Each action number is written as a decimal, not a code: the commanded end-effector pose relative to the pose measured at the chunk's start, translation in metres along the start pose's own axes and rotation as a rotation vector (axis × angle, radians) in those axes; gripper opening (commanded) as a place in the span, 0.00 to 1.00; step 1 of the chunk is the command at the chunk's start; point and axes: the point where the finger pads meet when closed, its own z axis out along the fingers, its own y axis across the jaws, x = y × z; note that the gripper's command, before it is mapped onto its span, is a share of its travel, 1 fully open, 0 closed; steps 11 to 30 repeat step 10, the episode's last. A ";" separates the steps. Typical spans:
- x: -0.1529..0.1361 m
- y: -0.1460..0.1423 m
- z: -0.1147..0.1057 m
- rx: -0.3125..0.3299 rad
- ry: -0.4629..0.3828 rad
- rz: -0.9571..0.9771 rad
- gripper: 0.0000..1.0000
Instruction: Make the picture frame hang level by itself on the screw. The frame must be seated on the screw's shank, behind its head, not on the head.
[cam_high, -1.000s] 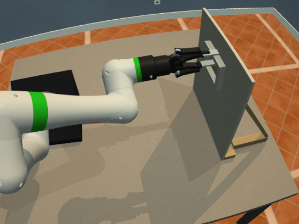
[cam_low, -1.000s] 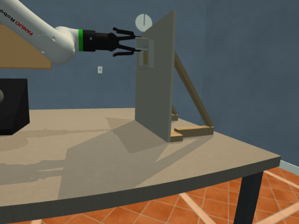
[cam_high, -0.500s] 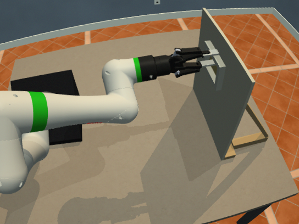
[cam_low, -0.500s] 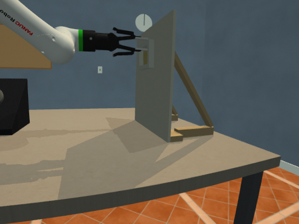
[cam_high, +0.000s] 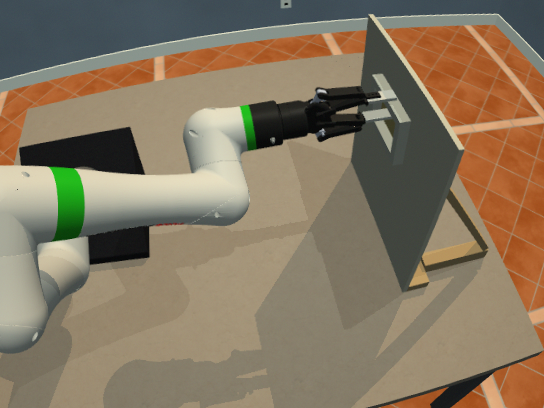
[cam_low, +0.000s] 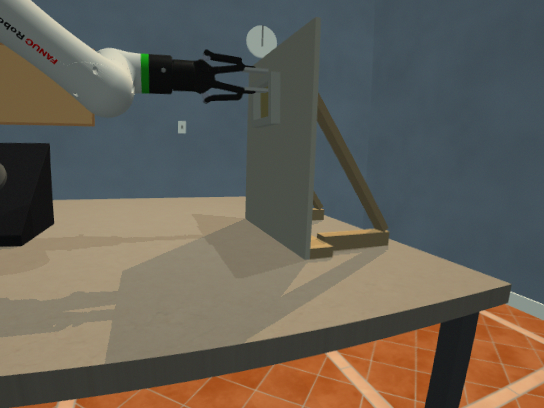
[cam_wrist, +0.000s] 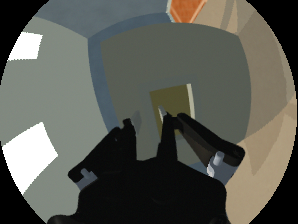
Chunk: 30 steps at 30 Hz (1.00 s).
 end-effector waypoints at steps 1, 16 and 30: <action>0.000 0.000 -0.002 0.000 0.000 0.000 0.29; 0.000 0.000 -0.009 0.000 0.000 0.000 0.29; 0.000 0.000 -0.009 0.000 0.000 0.000 0.29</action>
